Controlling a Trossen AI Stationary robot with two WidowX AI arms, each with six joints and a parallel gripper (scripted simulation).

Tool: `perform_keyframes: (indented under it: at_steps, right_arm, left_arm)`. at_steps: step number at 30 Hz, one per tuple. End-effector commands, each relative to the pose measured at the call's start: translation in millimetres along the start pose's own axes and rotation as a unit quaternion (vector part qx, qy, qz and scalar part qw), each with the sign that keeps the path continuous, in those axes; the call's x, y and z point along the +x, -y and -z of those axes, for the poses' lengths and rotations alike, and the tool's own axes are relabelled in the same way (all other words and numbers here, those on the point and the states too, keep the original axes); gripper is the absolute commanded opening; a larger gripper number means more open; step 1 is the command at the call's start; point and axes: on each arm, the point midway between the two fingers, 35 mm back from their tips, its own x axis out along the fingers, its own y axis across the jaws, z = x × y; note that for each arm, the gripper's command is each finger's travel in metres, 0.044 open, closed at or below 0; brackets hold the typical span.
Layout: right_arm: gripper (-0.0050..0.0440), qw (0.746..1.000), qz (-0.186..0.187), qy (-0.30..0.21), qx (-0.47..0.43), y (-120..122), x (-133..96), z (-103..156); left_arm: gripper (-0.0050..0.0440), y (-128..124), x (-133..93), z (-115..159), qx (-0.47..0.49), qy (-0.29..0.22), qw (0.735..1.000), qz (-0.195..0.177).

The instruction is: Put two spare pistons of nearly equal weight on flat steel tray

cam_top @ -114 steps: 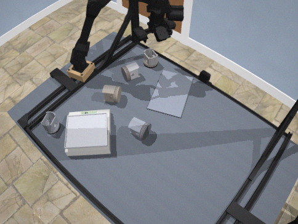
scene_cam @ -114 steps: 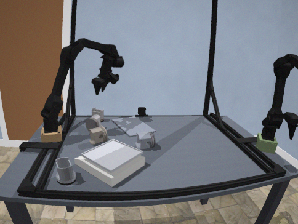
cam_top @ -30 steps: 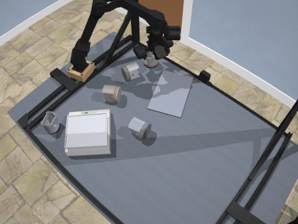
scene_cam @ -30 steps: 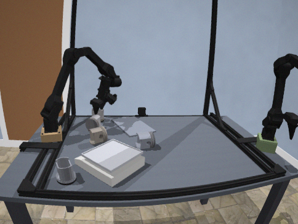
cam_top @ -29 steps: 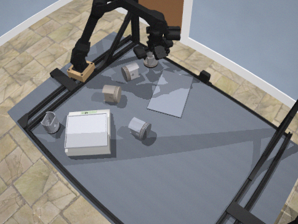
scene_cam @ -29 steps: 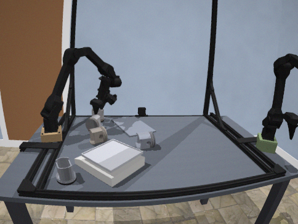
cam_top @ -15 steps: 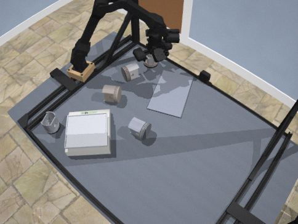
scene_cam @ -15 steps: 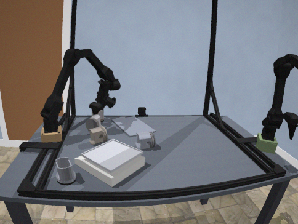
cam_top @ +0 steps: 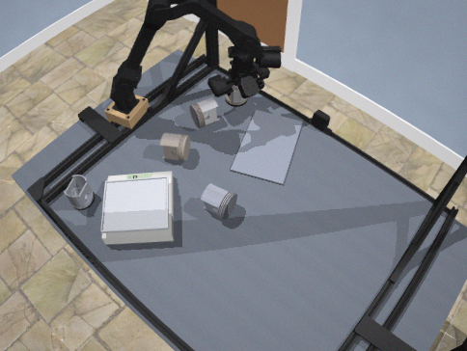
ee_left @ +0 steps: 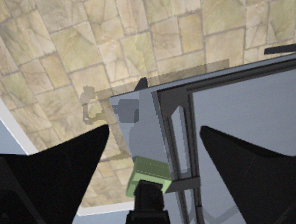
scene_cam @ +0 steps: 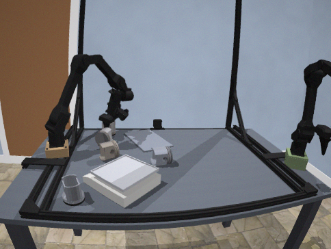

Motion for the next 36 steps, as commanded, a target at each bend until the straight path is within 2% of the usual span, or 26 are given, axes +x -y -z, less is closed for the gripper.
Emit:
perform_keyframes:
  at_steps: [1, 11, 36]
  right_arm:
    - [0.0158, 1.000, 0.005, -0.003, 0.003, 2, 5, 0]
    - [0.0158, 1.000, 0.005, -0.003, 0.003, 2, 5, 0]
    - [0.0158, 1.000, 0.005, -0.003, 0.003, 2, -29, 9]
  left_arm:
    - [0.0440, 0, 0, 0, 0.000, -0.001, 1.000, 0.001]
    - [0.0440, 0, 0, 0, 0.000, -0.001, 1.000, 0.001]
    - [0.0440, 0, 0, 0, 0.000, -0.001, 1.000, 0.001]
